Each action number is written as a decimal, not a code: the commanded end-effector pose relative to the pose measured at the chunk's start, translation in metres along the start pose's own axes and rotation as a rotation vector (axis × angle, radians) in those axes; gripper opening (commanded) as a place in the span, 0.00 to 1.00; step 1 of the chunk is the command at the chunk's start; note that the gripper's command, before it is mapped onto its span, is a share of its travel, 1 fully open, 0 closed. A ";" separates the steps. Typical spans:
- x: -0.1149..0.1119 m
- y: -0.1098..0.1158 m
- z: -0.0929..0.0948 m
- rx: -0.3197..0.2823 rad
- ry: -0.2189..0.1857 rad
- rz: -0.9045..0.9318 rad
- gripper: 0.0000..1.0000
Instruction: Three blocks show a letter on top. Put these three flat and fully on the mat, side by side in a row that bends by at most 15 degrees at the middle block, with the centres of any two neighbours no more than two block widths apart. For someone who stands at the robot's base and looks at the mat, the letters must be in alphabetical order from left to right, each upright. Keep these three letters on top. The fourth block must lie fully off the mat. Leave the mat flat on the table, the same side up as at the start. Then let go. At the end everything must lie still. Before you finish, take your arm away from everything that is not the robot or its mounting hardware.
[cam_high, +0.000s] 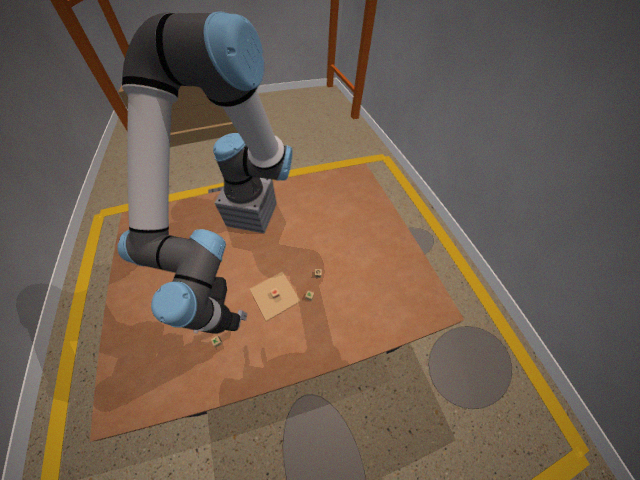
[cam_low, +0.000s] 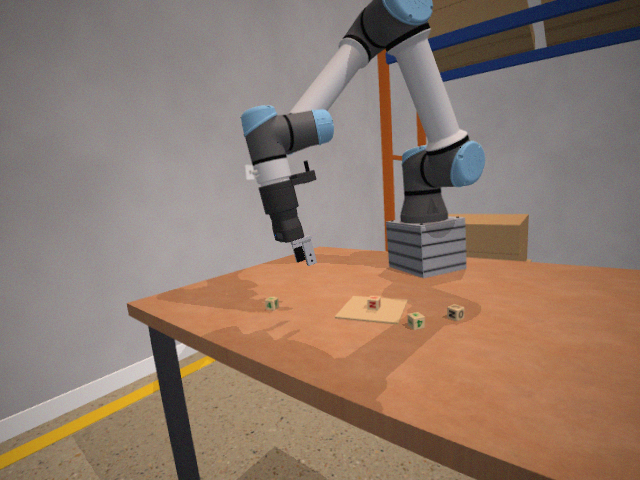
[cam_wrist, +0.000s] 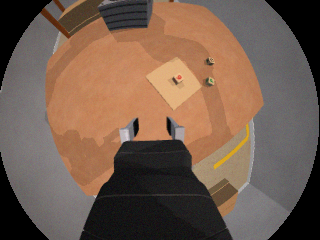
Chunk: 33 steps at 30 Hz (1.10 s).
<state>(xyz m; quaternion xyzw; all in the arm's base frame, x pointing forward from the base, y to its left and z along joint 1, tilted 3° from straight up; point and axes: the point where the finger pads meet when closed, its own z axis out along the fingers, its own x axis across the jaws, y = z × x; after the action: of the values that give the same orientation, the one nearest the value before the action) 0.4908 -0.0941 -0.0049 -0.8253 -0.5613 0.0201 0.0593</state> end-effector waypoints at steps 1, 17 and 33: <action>0.024 -0.026 -0.001 -0.035 -0.018 -0.134 1.00; 0.082 -0.121 0.004 -0.142 -0.082 -0.565 1.00; 0.086 -0.129 0.005 -0.151 -0.089 -0.603 1.00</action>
<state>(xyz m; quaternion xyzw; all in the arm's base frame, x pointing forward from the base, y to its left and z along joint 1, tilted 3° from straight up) 0.4021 0.0331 0.0086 -0.6219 -0.7827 -0.0039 -0.0228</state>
